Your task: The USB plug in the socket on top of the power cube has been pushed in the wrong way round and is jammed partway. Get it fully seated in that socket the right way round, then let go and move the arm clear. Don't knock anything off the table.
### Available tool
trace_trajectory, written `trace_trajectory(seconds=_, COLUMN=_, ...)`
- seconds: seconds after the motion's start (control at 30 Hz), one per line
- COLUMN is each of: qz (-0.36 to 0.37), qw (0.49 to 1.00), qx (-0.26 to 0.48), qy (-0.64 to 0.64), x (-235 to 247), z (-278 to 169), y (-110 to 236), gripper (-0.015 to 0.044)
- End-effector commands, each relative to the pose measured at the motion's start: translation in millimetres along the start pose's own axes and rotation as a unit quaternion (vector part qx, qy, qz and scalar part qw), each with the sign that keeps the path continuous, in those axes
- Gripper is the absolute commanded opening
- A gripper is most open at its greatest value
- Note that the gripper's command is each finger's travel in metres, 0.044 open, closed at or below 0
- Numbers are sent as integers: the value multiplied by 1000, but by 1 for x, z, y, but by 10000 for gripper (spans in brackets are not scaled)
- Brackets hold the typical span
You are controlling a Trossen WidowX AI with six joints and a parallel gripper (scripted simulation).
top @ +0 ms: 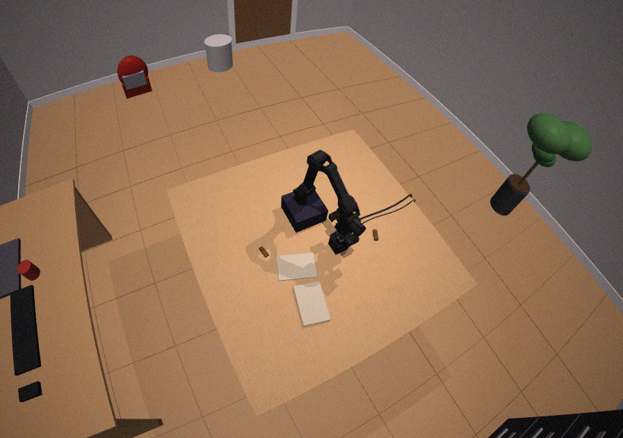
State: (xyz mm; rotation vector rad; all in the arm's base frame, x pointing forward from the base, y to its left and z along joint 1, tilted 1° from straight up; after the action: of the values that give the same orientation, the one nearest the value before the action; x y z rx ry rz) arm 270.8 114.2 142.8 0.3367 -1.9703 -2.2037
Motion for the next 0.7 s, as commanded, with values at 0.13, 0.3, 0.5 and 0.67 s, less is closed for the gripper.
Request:
trace_trajectory(seconds=0.13, qz=3, qw=1000, qx=-1, qy=2, x=0, z=0, y=-3, gripper=0)
trace_trajectory(seconds=0.3, qz=3, qw=1000, qx=-1, qy=2, x=0, z=0, y=-3, gripper=0)
trace_trajectory(seconds=0.5, qz=3, qw=1000, qx=-1, qy=2, x=0, z=0, y=-3, gripper=0)
trace_trajectory(seconds=0.67, qz=0, qw=1000, qx=0, qy=0, x=0, z=0, y=0, gripper=95)
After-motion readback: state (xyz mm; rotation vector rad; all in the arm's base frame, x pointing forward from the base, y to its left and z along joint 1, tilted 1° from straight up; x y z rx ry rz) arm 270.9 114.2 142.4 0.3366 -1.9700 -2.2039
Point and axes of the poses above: the point midway between the two fingers, 35 mm back from their tips, its own y axis back along the fingers, its own x axis across the jaws, z = x × y, the point moved 9 cm from there along y, back along the fingers, and after that the axes turned 4 degrees about y, right-handed, at the moved point
